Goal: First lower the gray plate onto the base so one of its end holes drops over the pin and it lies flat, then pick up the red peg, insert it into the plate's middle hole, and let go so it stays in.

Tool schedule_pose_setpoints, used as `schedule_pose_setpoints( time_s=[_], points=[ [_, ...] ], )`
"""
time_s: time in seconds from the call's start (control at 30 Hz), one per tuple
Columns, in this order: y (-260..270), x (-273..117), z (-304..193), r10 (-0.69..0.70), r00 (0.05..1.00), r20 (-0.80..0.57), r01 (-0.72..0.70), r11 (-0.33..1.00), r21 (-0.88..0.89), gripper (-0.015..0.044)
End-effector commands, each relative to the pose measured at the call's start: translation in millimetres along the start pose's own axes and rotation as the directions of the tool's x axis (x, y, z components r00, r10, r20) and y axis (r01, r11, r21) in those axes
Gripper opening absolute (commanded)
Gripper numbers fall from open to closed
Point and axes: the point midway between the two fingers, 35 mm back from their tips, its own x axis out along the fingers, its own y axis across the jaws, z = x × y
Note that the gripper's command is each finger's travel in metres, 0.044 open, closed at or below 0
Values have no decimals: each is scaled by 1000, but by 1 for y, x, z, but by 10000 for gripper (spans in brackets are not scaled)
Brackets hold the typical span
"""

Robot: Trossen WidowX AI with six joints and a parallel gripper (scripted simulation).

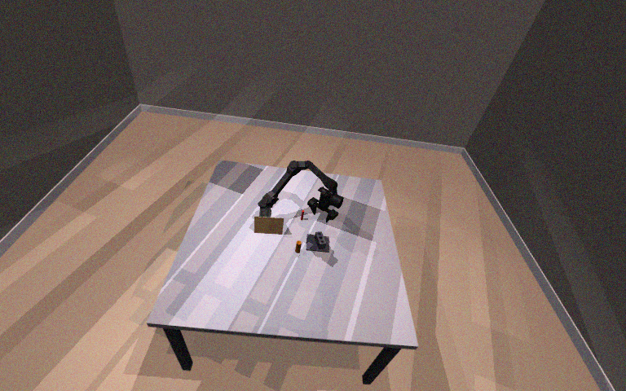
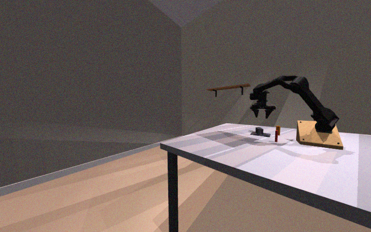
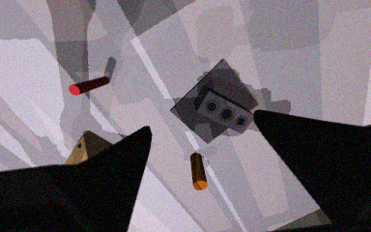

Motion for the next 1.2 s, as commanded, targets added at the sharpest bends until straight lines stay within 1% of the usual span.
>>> schedule_pose_setpoints(
  time_s=[0.0, 0.07, 0.17, 0.3, 0.47, 0.67, 0.77, 1.17],
  points=[
    [52, -1, 24, 15, 1000, 8, -17, 804, 595, 440],
    [66, 0, 28, 15, 1000, 9, -17, 685, 729, 440],
    [86, 0, 33, 17, 1000, 9, -16, 466, 885, 440],
    [106, 2, 37, 19, 1000, 10, -15, 236, 972, 440],
    [130, 5, 39, 21, 1000, 12, -10, -67, 998, 440],
    [153, 9, 39, 24, 1000, 13, -2, -414, 910, 440],
    [151, 10, 39, 24, 1000, 13, -1, -437, 899, 440],
    [155, 10, 36, 24, 1000, 13, -1, -437, 899, 440]
  ],
)
